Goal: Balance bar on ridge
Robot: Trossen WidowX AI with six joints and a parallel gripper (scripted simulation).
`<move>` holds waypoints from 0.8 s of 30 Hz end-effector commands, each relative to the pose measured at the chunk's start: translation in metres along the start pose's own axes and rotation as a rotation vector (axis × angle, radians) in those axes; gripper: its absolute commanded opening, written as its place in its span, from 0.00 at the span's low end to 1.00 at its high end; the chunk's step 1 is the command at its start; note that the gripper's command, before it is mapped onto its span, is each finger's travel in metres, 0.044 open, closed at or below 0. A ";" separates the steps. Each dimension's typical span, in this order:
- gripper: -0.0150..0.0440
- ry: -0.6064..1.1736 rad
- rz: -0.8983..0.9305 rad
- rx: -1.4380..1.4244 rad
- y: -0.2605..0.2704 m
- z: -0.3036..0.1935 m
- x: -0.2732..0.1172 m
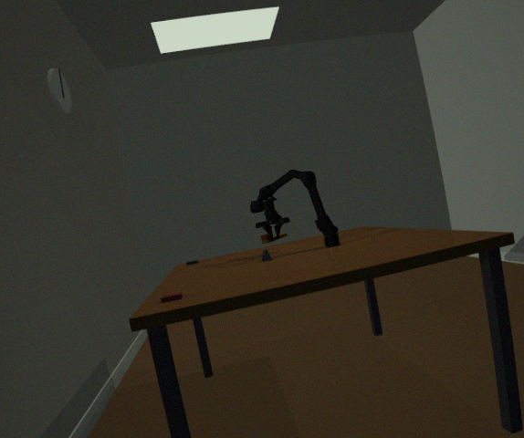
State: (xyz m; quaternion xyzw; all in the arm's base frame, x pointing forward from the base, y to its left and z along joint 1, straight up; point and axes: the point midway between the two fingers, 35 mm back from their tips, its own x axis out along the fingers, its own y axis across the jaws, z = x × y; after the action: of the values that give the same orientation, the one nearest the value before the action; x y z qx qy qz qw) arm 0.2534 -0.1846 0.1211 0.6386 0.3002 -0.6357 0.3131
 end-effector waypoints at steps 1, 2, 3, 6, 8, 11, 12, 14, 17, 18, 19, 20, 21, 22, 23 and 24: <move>0.25 0.005 0.008 0.003 0.000 -0.001 -0.014; 0.25 0.005 0.008 0.003 -0.001 -0.001 -0.016; 0.25 0.005 0.008 0.003 -0.001 -0.001 -0.019; 0.25 0.005 0.008 0.003 -0.002 -0.001 -0.027; 0.25 0.006 0.008 0.003 -0.003 -0.001 -0.030; 0.25 0.006 0.008 -0.023 -0.003 -0.002 -0.030; 0.25 0.006 0.008 -0.056 -0.003 -0.003 -0.030; 0.25 0.005 0.008 -0.136 -0.003 -0.006 -0.030; 0.25 0.005 0.009 -0.255 -0.003 -0.011 -0.031; 0.25 0.005 0.009 -0.295 -0.003 -0.013 -0.031; 0.25 0.005 0.009 -0.335 -0.003 -0.014 -0.031; 0.25 0.005 0.009 -0.374 -0.003 -0.016 -0.031; 0.25 0.005 0.009 -0.414 -0.003 -0.017 -0.031; 0.25 0.005 0.010 -0.454 -0.003 -0.019 -0.031; 0.25 0.005 0.010 -0.494 -0.003 -0.021 -0.031; 0.25 0.005 0.010 -0.534 -0.003 -0.022 -0.031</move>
State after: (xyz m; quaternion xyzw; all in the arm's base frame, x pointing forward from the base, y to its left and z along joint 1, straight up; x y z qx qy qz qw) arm 0.2606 -0.1699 0.1505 0.5654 0.4179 -0.5626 0.4349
